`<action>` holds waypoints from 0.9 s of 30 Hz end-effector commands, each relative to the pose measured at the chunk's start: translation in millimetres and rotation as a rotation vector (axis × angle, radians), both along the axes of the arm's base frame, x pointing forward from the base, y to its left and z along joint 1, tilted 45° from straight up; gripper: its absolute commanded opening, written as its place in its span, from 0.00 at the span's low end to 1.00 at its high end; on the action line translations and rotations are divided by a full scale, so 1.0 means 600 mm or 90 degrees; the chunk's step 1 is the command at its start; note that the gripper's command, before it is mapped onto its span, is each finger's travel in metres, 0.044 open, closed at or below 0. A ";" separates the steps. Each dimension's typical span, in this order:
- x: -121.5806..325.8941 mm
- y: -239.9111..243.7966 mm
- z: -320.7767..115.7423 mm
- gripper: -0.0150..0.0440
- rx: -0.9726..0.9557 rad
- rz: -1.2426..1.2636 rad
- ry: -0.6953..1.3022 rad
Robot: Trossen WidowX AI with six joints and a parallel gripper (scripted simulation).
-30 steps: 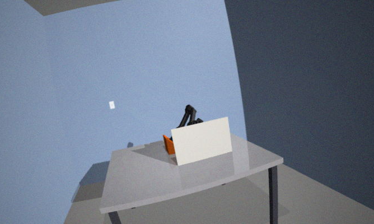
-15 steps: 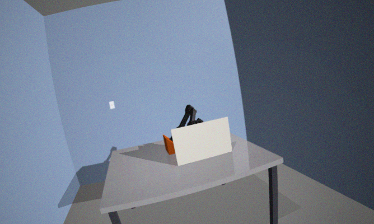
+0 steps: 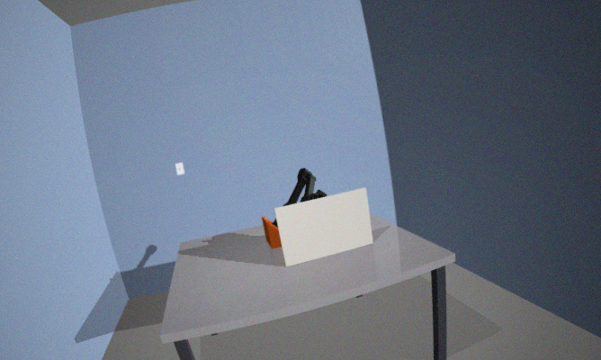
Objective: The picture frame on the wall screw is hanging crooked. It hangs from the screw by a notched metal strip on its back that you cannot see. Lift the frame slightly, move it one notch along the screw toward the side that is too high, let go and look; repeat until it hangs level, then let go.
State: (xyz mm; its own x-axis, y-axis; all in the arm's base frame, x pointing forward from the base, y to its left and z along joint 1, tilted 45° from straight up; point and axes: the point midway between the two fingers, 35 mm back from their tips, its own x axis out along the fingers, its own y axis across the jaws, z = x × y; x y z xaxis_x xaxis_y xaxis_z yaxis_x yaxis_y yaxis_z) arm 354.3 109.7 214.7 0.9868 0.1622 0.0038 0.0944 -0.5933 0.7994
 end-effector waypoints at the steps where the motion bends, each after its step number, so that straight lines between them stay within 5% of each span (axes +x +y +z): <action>1: 0.000 0.002 0.001 0.69 0.002 0.003 0.000; 3: 0.000 0.002 0.001 0.69 0.002 0.003 0.000; 9: 0.000 0.002 0.001 0.43 0.002 0.003 0.000; 16: 0.000 0.002 0.001 0.35 0.002 0.003 0.000; 18: 0.000 0.002 0.001 0.26 0.002 0.003 0.000; 27: 0.000 0.001 0.001 0.25 0.002 0.003 0.000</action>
State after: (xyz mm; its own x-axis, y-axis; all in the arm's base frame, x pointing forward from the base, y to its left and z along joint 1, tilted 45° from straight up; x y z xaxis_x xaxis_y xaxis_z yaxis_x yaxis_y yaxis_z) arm 354.3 110.2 214.9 0.9865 0.1640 0.0045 0.0950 -0.5934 0.7993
